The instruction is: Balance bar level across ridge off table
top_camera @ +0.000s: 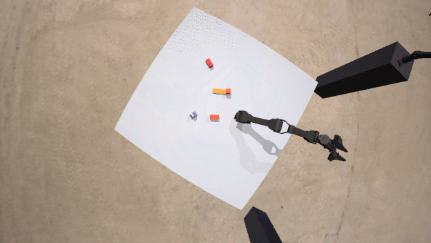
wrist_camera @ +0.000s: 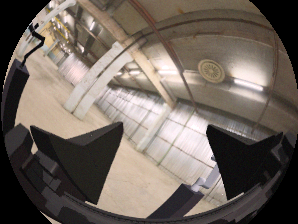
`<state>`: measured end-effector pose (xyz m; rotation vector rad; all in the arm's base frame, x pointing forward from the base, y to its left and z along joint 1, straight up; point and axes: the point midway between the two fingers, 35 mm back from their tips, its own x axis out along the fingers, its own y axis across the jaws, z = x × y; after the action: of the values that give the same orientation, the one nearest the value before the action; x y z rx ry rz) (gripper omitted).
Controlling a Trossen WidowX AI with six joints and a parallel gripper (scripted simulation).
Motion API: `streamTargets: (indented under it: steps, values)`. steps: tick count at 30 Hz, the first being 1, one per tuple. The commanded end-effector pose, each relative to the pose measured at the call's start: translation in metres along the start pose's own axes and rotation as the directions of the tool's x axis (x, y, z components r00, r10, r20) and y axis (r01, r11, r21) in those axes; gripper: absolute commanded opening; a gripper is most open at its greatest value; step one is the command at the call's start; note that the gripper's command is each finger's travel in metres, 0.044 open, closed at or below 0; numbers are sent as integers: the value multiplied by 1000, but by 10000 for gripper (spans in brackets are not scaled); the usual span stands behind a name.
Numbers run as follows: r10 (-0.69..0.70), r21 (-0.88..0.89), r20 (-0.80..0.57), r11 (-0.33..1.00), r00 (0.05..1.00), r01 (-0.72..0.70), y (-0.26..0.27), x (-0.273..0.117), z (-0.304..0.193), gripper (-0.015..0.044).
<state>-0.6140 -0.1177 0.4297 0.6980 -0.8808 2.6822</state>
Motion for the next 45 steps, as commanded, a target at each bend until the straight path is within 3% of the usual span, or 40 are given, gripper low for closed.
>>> streamTargets:
  steps: [1, 4, 23, 45]
  values:
    - [3, 0, 0, 1000, 1000, -3, 1, 0, 1, 374]
    - [50, 6, 1, 999, 999, -50, 18, -7, 13, 315]
    - [417, 33, 43, 908, 908, -419, 139, -87, 119, 315]
    - [764, -23, 120, 640, 634, -768, 230, -240, 233, 315]
